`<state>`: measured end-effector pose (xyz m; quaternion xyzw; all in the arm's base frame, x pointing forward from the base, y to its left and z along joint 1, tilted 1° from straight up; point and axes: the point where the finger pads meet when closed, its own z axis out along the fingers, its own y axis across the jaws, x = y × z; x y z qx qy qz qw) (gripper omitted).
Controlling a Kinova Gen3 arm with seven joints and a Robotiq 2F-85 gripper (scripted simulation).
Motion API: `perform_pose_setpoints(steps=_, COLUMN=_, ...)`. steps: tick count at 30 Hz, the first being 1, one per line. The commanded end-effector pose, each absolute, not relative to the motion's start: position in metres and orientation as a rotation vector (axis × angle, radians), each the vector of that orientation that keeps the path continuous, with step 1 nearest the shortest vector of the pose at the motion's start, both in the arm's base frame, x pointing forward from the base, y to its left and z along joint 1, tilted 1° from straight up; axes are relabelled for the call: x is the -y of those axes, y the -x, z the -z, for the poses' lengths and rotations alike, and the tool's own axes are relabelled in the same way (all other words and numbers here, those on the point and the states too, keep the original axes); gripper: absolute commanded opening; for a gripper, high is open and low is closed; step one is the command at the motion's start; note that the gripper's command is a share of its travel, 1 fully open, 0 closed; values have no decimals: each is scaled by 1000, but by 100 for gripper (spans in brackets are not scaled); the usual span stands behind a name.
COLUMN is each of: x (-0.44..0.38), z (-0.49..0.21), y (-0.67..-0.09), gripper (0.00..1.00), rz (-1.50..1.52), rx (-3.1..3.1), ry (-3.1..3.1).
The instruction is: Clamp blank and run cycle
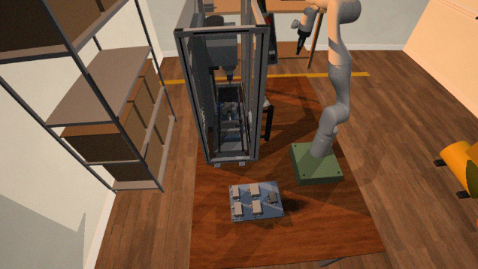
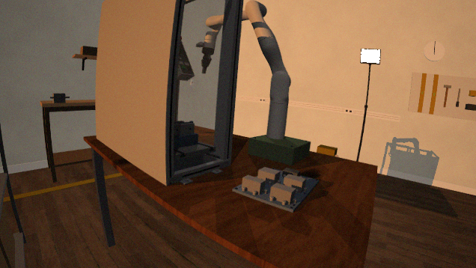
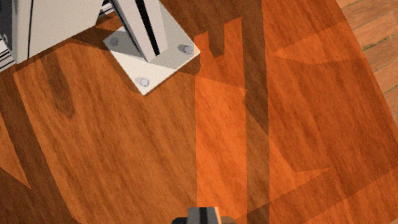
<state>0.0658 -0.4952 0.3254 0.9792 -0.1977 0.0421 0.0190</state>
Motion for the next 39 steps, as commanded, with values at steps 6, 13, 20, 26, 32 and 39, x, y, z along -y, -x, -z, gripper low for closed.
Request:
perform_pose_setpoints(steps=6, x=486, z=-347, y=-68, gripper=10, rz=18, rx=626, ry=-3086)
perform_pose_setpoints(steps=13, x=472, z=-380, y=-70, gripper=10, rz=18, rx=626, ry=-3086)
perform_pose_setpoints(steps=20, x=463, z=-402, y=-71, gripper=10, rz=18, rx=626, ry=-3086)
perform_pose_setpoints(steps=26, x=463, z=-402, y=-71, gripper=10, rz=18, rx=626, ry=-3086)
perform_pose_setpoints(steps=32, x=440, z=-457, y=-74, gripper=10, rz=18, rx=626, ry=-3086)
perform_pose_setpoints(steps=39, x=440, z=-457, y=-74, gripper=10, rz=18, rx=626, ry=-3086)
